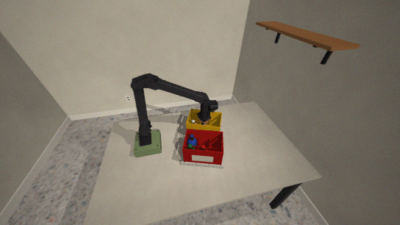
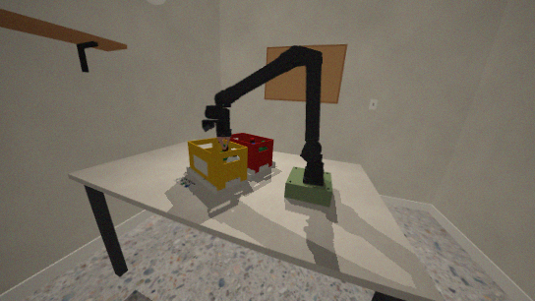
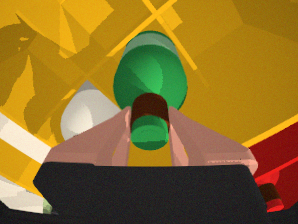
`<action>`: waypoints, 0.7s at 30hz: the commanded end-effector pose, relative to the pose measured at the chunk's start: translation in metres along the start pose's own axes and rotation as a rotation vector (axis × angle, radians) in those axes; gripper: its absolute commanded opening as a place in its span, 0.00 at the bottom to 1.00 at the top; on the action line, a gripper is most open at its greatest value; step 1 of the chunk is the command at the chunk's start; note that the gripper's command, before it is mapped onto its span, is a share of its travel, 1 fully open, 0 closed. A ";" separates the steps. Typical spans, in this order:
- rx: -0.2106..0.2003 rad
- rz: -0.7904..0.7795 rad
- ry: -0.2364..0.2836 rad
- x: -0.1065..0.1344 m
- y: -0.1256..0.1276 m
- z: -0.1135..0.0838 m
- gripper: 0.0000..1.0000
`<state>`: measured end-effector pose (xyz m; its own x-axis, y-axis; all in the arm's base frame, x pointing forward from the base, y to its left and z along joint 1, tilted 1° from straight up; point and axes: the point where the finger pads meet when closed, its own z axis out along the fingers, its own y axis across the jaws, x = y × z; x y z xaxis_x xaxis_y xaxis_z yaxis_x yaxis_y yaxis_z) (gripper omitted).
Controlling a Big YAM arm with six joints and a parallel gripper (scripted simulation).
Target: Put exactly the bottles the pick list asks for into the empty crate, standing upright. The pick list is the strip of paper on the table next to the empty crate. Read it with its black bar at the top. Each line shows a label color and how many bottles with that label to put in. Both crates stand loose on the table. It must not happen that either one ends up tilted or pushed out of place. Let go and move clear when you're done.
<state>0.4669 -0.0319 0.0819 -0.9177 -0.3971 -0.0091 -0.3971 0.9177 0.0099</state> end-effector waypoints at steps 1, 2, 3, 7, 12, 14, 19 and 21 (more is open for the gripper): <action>0.020 0.002 -0.037 -0.004 -0.001 -0.013 0.00; 0.020 0.002 -0.038 -0.005 -0.002 -0.012 0.00; 0.019 0.000 -0.035 -0.011 -0.005 -0.013 0.00; 0.019 0.000 -0.035 -0.011 -0.005 -0.013 0.00; 0.019 0.000 -0.035 -0.011 -0.005 -0.013 0.00; 0.019 0.000 -0.035 -0.011 -0.005 -0.012 0.00; 0.019 0.000 -0.035 -0.011 -0.005 -0.012 0.00; 0.019 0.000 -0.035 -0.011 -0.005 -0.012 0.00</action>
